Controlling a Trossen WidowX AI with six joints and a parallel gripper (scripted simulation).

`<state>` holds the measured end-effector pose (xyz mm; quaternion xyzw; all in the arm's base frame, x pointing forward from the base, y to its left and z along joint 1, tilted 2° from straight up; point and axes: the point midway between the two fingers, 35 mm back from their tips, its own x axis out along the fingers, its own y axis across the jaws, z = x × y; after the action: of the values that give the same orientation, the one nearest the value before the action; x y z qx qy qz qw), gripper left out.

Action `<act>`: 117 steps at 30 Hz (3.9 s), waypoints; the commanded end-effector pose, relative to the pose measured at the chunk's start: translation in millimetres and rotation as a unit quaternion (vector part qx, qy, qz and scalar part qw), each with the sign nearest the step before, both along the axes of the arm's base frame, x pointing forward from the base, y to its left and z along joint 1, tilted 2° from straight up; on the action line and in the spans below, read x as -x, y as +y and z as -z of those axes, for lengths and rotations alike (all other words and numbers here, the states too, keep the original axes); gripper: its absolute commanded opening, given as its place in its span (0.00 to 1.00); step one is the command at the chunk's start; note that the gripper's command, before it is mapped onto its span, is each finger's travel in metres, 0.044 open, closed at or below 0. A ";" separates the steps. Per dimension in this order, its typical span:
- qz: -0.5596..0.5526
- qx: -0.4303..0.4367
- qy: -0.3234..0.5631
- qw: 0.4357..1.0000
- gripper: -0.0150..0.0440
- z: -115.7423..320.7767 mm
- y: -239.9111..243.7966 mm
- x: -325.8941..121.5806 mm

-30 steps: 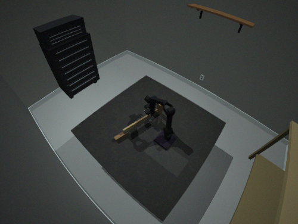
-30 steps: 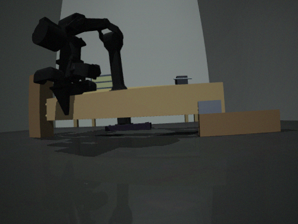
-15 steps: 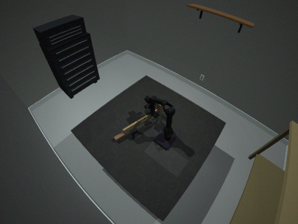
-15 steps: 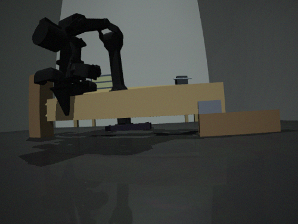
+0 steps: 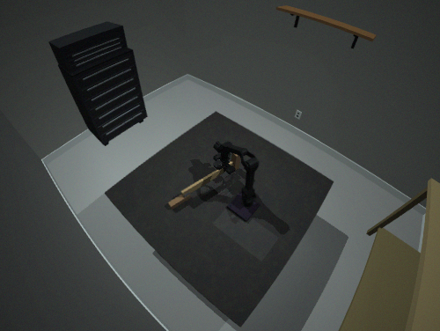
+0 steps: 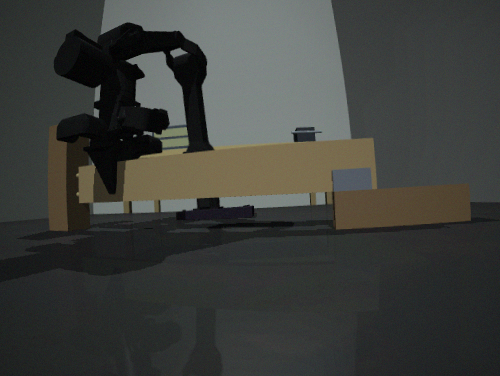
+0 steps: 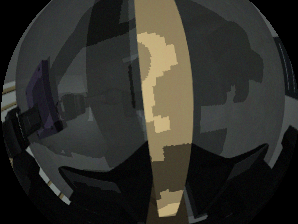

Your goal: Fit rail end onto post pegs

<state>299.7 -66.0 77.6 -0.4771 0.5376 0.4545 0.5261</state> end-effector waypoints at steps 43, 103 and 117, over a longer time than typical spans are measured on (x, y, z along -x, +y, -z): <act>-0.001 0.001 -0.002 1.000 0.25 -4.7 1.6 -1.2; -0.001 0.001 -0.002 1.000 0.25 -0.9 -10.4 1.2; 0.000 0.000 -0.002 1.000 0.30 -0.8 -11.8 1.7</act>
<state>298.0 -77.7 78.4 -0.4779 0.5368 0.4535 0.5271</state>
